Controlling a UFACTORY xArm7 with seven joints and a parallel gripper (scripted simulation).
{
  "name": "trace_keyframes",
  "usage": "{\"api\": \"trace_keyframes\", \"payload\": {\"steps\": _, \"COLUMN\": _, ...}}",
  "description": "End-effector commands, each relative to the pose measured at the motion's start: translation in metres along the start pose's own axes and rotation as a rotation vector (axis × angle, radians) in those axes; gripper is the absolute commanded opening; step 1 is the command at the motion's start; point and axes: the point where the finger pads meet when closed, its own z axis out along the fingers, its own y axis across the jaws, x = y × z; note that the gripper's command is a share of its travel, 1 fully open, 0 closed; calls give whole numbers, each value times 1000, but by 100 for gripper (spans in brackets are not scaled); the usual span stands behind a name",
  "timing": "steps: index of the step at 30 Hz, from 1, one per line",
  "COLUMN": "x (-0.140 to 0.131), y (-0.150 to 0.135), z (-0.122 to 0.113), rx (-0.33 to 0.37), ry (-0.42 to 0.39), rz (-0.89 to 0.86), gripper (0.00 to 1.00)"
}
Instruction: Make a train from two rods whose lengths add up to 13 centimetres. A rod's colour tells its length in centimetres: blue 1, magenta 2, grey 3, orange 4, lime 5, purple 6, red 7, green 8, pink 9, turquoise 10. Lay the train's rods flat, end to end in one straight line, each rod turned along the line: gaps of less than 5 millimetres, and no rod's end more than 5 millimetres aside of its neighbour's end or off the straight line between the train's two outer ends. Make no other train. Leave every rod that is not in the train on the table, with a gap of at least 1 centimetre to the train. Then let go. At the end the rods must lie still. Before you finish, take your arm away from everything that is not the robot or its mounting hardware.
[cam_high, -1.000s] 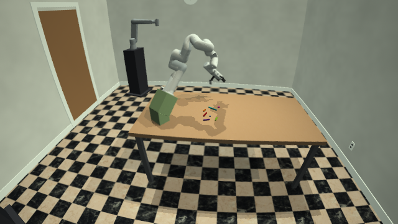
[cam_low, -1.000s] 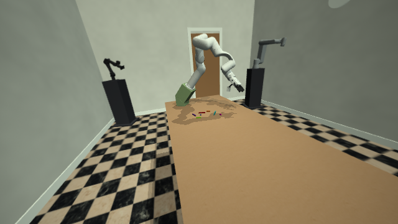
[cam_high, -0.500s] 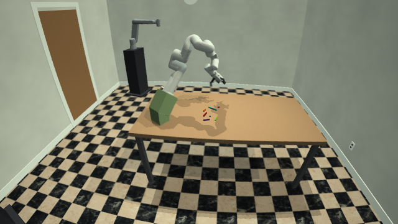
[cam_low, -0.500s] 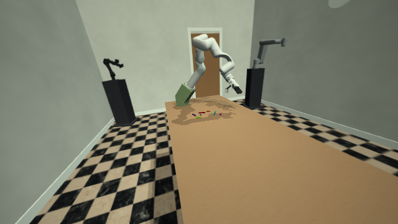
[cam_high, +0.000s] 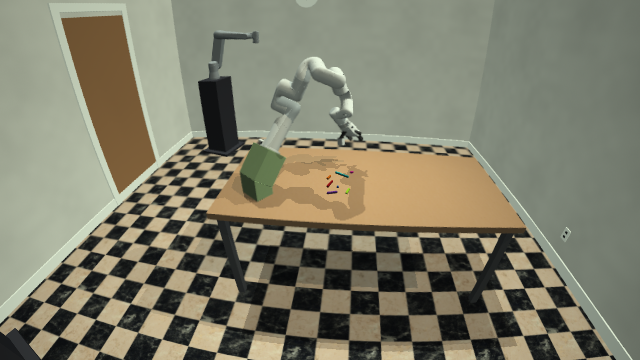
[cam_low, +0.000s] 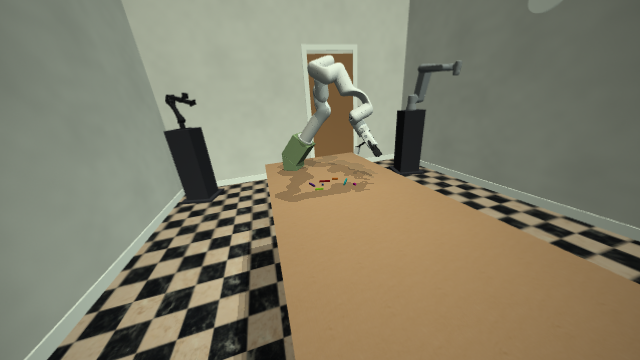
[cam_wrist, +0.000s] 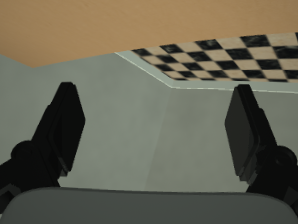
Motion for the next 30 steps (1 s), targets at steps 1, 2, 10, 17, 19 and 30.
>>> {"api": "trace_keyframes", "payload": {"steps": 1, "x": 1, "y": -1, "z": 1, "rx": -7, "ry": -6, "rz": -7, "gripper": 100}}
{"api": "trace_keyframes", "payload": {"steps": 2, "x": 1, "y": -1, "z": 1, "rx": -7, "ry": -6, "rz": -7, "gripper": 100}}
{"api": "trace_keyframes", "payload": {"steps": 10, "x": 29, "y": -10, "z": 3, "rx": -30, "ry": 28, "rz": -68, "gripper": 100}}
{"api": "trace_keyframes", "payload": {"steps": 17, "x": 29, "y": -10, "z": 3, "rx": -30, "ry": 28, "rz": -68, "gripper": 100}}
{"api": "trace_keyframes", "payload": {"steps": 19, "x": 29, "y": -10, "z": 3, "rx": -30, "ry": 28, "rz": -68, "gripper": 100}}
{"api": "trace_keyframes", "payload": {"steps": 30, "x": 88, "y": -26, "z": 0, "rx": -82, "ry": 100, "rz": -181, "gripper": 100}}
